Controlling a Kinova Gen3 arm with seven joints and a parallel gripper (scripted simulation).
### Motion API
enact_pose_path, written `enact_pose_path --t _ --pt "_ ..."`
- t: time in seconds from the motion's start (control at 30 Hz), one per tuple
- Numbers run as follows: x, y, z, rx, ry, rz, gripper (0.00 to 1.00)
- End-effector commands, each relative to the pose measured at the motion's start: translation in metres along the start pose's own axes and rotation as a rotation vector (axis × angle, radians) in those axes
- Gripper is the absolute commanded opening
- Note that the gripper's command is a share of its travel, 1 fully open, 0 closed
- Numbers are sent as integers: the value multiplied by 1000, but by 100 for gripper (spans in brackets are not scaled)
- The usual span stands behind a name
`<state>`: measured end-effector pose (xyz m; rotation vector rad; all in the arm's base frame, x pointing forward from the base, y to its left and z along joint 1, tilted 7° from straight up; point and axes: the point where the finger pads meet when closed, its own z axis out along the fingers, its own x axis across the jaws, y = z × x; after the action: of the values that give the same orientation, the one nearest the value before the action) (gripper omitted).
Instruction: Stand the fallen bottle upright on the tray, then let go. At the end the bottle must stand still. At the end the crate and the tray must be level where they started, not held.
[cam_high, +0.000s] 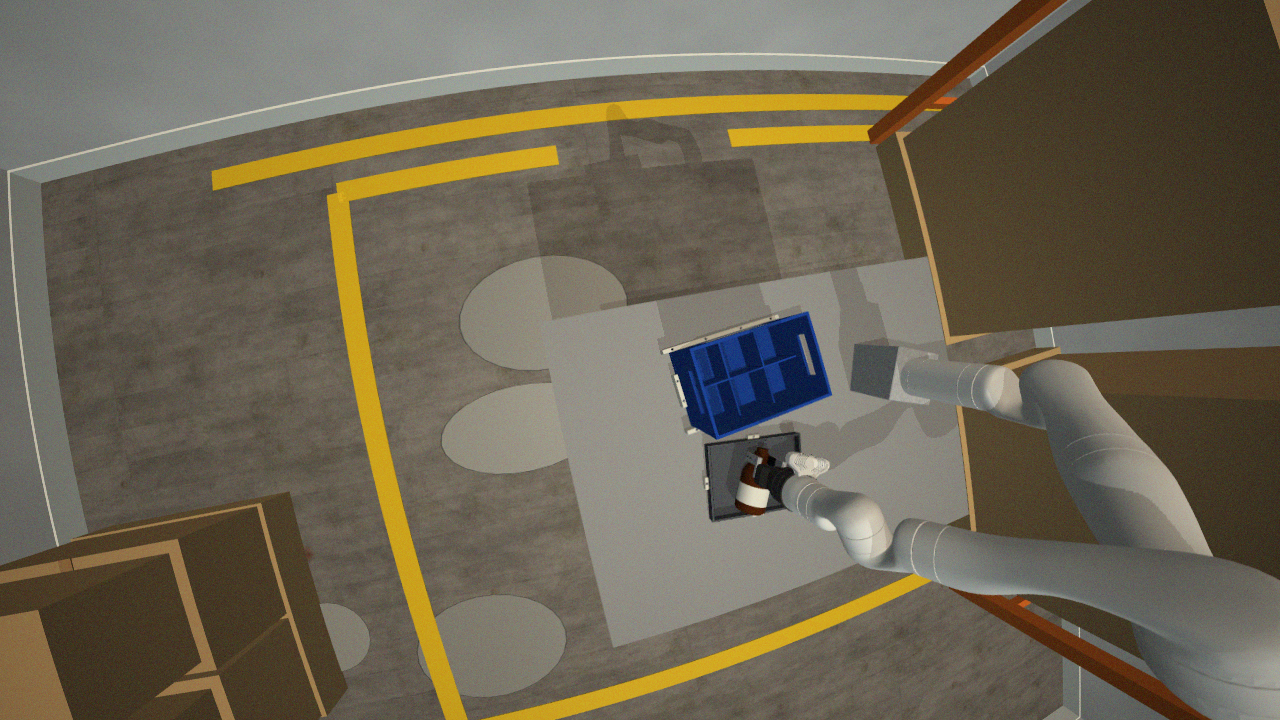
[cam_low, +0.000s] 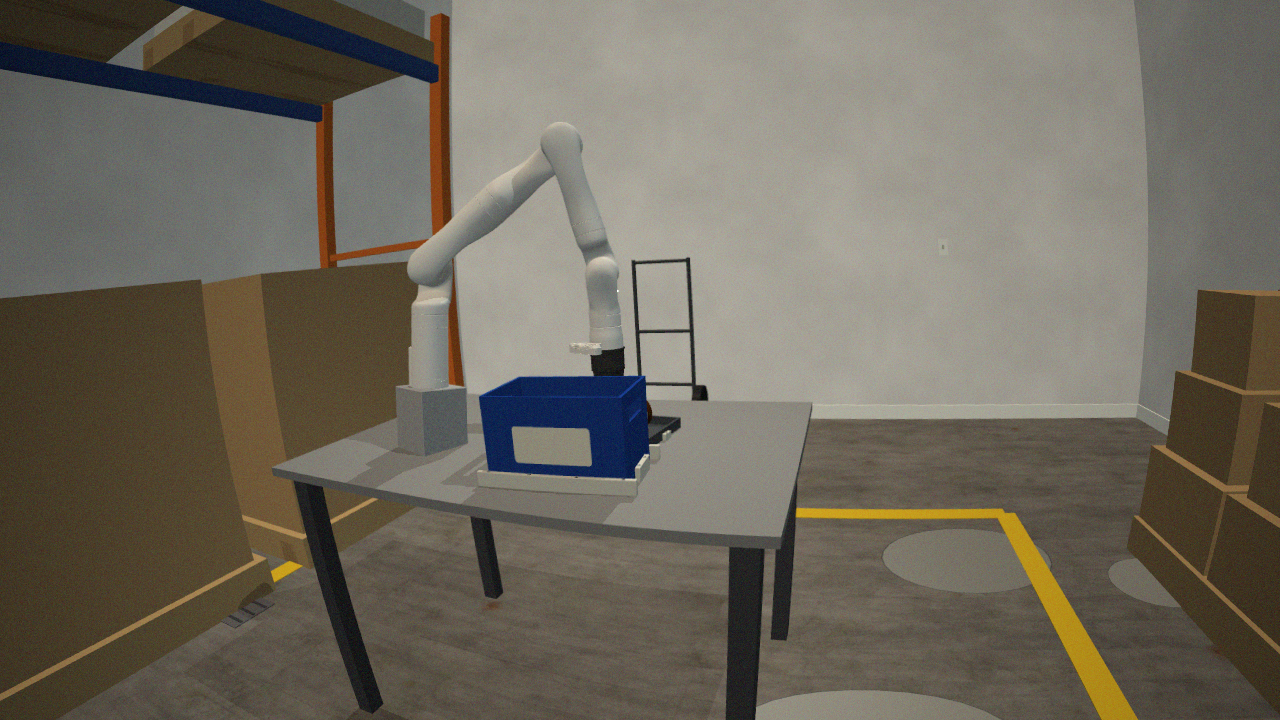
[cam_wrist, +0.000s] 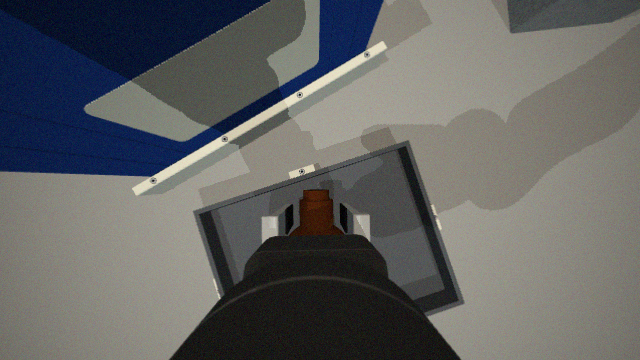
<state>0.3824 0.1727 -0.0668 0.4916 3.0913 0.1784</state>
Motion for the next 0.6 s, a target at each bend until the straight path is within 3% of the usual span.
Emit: enact_pose_path --t 0.0,0.5,0.53,0.57 --pt "-1 0 -1 -1 -1 0 100" --pt "-1 0 -1 -1 -1 0 100" --pt "-1 0 -1 -1 -1 0 0" --pt "-1 0 -1 -1 -1 0 0"
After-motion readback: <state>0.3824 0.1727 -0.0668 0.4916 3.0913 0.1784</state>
